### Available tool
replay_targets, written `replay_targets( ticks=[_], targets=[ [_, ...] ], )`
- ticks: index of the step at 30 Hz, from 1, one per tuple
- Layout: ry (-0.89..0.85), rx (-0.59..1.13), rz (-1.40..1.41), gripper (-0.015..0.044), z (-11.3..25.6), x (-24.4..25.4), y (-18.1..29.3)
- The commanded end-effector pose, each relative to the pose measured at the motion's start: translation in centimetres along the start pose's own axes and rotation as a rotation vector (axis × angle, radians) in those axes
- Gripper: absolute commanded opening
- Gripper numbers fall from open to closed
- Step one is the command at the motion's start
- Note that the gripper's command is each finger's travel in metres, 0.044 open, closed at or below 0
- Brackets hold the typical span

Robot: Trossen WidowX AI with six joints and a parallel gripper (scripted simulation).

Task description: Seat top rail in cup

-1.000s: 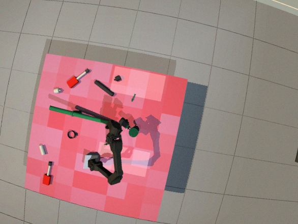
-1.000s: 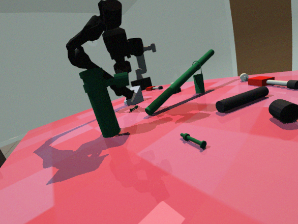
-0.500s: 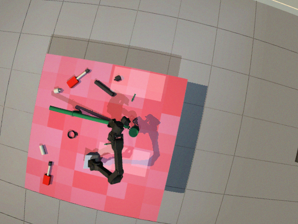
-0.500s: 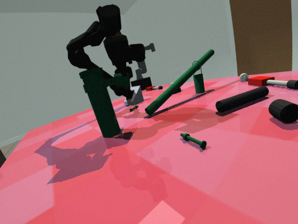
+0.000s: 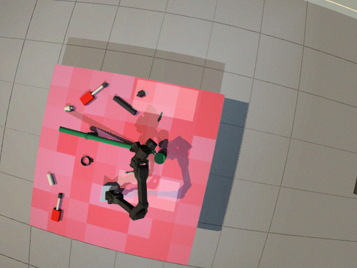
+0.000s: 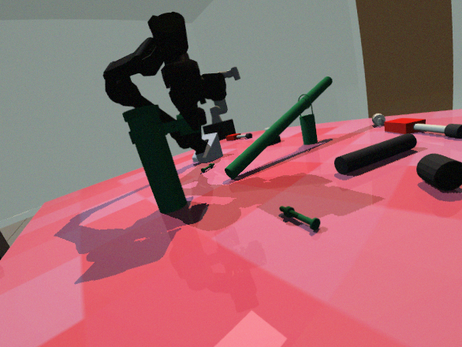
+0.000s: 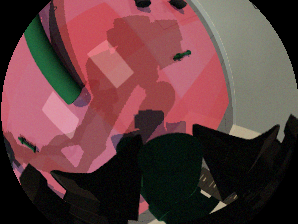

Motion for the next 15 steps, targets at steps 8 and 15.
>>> replay_targets(
  ticks=[8,15],
  targets=[
    [-0.003,-0.018,0.024,0.0026,0.06,0.21,-0.03],
    [-0.009,-0.048,0.078,0.0000,0.34,0.68,0.14]
  ],
)
Point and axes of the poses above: the point midway between the two fingers, 35 mm back from their tips, its own z axis back along the fingers, its own x axis across the jaws, y = z × x, the point moved 2 cm from there along z, back along the fingers, and after that the axes turned 10 degrees about -z, right-handed, at the moved point
